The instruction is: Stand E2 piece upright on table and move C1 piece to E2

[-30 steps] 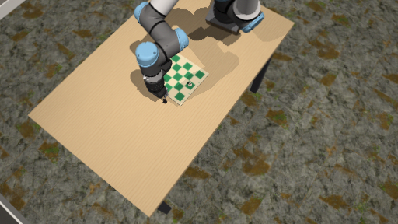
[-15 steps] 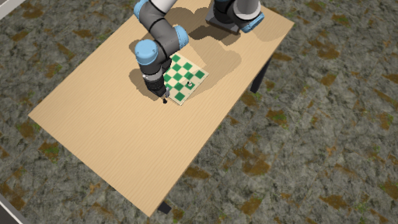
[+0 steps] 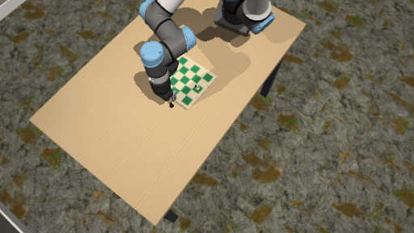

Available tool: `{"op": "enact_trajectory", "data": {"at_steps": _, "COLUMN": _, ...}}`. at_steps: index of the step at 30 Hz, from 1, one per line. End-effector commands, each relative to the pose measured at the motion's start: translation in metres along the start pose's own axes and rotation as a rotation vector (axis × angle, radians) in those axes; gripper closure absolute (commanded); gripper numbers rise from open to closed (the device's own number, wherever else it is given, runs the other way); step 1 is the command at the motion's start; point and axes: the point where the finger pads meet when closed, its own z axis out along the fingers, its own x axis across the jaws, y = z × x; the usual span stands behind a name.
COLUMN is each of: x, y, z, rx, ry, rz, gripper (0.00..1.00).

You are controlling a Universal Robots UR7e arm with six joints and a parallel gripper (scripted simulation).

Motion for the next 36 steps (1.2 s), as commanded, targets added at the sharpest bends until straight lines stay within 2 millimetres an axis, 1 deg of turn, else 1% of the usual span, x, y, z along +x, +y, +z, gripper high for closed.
{"op": "enact_trajectory", "data": {"at_steps": 1, "x": 0.000, "y": 0.000, "z": -0.001, "rx": -0.002, "ry": 0.000, "rz": -0.005, "gripper": 0.00}}
{"op": "enact_trajectory", "data": {"at_steps": 13, "x": 0.000, "y": -0.005, "z": -0.002, "rx": -0.002, "ry": 0.000, "rz": -0.077, "gripper": 0.00}}
{"op": "enact_trajectory", "data": {"at_steps": 17, "x": 0.001, "y": -0.010, "z": -0.002, "rx": -0.002, "ry": 0.000, "rz": -0.141, "gripper": 0.00}}
{"op": "enact_trajectory", "data": {"at_steps": 22, "x": 0.001, "y": -0.017, "z": -0.004, "rx": -0.002, "ry": -0.001, "rz": -0.252, "gripper": 0.00}}
{"op": "enact_trajectory", "data": {"at_steps": 28, "x": 0.002, "y": -0.029, "z": -0.006, "rx": -0.001, "ry": -0.001, "rz": -0.430, "gripper": 0.00}}
{"op": "enact_trajectory", "data": {"at_steps": 30, "x": 0.002, "y": -0.029, "z": -0.006, "rx": -0.001, "ry": -0.001, "rz": -0.430, "gripper": 0.00}}
{"op": "enact_trajectory", "data": {"at_steps": 36, "x": 0.004, "y": -0.042, "z": -0.007, "rx": -0.001, "ry": -0.001, "rz": -0.650, "gripper": 0.00}}
